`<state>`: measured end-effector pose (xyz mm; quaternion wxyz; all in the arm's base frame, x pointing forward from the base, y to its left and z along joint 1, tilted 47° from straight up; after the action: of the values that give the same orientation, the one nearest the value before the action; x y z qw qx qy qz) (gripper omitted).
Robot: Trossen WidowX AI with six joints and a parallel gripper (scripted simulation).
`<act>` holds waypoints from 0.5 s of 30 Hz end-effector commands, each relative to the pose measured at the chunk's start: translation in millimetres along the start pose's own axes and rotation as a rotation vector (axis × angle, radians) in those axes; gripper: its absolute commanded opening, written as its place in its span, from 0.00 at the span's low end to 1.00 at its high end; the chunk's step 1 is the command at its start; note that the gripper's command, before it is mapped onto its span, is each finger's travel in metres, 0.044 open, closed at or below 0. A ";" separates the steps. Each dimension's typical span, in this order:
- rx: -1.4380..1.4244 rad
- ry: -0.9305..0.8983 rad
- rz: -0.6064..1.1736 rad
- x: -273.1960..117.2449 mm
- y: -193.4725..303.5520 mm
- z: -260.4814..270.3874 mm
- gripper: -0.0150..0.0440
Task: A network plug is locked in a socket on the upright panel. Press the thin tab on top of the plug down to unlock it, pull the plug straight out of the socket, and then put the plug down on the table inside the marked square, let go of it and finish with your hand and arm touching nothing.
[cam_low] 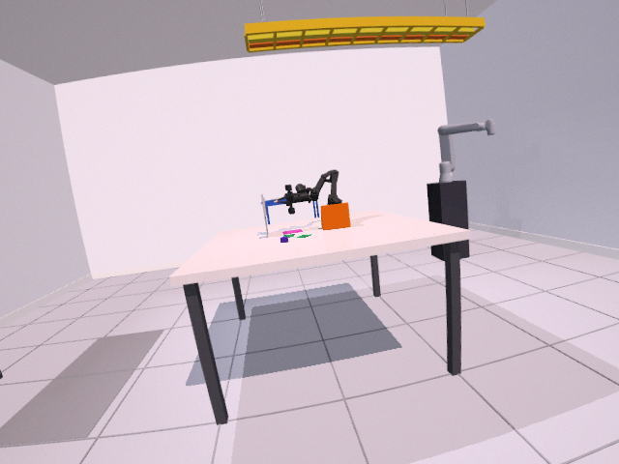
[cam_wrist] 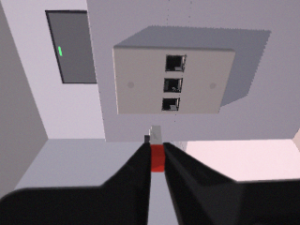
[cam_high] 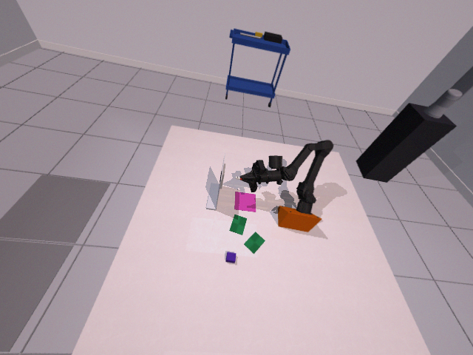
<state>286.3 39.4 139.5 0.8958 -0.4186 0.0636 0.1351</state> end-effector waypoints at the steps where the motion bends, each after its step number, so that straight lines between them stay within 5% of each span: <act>1: 0.006 -0.002 -0.009 -4.7 -3.6 11.0 0.25; 15: 0.013 0.002 -0.012 -17.4 -7.0 32.7 0.25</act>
<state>274.2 55.6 165.1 0.8969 -0.4171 0.0615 0.1333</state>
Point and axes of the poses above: the point midway between the two fingers, 35 mm back from their tips, its own x axis out along the fingers, its own z axis across the jaws, y = z × x, the point moved 6 cm from there along -x, back along the fingers, and after that the axes turned 3 degrees about -x, right-handed, at the moved point
